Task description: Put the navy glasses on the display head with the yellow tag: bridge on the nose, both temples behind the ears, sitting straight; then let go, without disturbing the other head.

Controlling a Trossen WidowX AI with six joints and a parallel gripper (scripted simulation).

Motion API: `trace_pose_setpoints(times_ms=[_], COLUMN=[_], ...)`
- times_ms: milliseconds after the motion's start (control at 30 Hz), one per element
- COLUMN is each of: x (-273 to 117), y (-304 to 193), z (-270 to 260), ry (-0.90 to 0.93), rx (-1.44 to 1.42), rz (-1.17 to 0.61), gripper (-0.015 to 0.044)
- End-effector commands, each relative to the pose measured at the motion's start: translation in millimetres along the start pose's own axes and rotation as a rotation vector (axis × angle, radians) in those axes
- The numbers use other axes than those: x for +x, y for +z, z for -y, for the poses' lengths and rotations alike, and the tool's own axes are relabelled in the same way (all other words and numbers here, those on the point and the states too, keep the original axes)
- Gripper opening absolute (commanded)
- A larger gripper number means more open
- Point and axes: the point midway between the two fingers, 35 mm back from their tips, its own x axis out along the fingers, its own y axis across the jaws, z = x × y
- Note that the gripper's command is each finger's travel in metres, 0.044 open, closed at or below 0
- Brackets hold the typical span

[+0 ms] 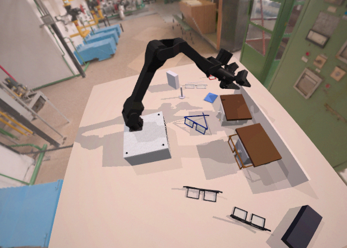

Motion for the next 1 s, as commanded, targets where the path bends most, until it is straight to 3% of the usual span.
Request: trace_pose_setpoints(times_ms=[0, 233, 533, 800, 967], x=[0, 0, -20, -78, -118], y=[0, 0, -30, -76, -134], z=[0, 0, 2, -19, -37], ry=[0.000, 0.000, 0.125, 0.380, 0.418], rx=[0.000, 0.000, 0.268, 0.664, 0.936], rz=[0.000, 0.000, -0.086, -0.312, -0.615], gripper=[0.0426, 0.0440, 0.0204, 0.0200, 0.0200])
